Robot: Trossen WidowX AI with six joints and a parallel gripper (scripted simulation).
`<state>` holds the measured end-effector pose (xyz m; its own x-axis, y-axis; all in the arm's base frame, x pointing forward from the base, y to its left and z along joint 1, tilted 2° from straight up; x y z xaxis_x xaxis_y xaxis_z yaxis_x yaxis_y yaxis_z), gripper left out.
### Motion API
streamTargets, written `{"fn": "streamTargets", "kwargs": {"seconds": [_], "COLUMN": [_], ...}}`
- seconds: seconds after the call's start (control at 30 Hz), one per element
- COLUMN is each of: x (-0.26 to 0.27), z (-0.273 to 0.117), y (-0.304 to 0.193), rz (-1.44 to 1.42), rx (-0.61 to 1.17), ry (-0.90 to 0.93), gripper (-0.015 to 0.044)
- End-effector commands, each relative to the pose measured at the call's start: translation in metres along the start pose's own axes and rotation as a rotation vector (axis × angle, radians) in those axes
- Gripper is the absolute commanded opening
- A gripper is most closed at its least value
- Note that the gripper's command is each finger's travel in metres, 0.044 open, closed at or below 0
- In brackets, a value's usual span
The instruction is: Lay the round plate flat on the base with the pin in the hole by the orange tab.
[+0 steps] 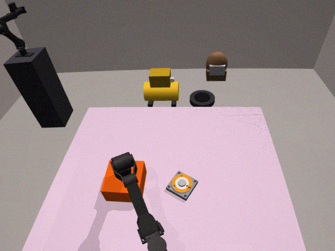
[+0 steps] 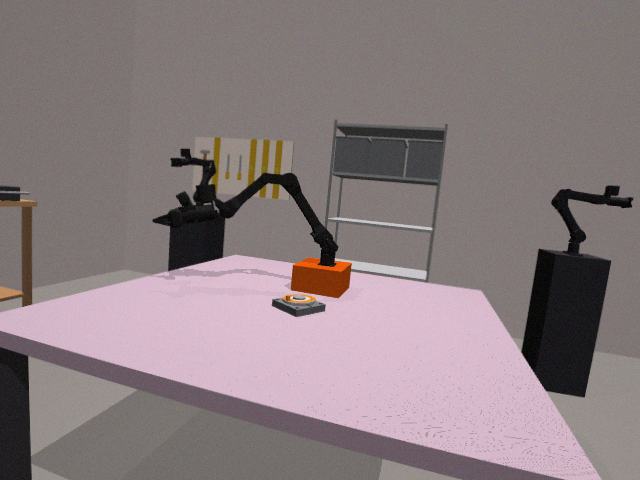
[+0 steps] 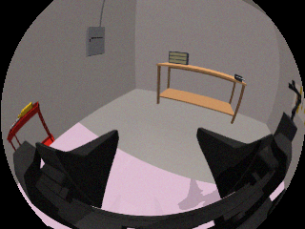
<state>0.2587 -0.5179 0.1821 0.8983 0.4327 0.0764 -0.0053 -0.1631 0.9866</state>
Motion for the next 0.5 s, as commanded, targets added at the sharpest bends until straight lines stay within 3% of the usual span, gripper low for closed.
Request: {"fn": "streamTargets", "kwargs": {"seconds": [0.0,0.1,0.3,0.47], "x": [0.004,0.065,0.122,0.188], "z": [-0.001,-0.018,-0.046,-0.100], "y": [-0.002,-0.026,-0.055,-0.099], "rz": [-0.001,-0.020,-0.074,-0.199], "rx": [0.011,0.164,0.330,0.569], "ry": [0.006,0.095,0.188,0.319], "gripper": [0.0374,0.0295,0.0137,0.0006]}}
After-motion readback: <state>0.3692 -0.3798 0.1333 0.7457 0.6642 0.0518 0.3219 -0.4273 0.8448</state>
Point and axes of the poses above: the point midway between the two fingers, 35 mm back from their tips, its own z axis out along the fingers, its own x axis across the jaws, y = z × x, the point moved 3 cm from there along -z, back along the fingers, and after that the axes turned 4 degrees about z, right-handed, at the moved point
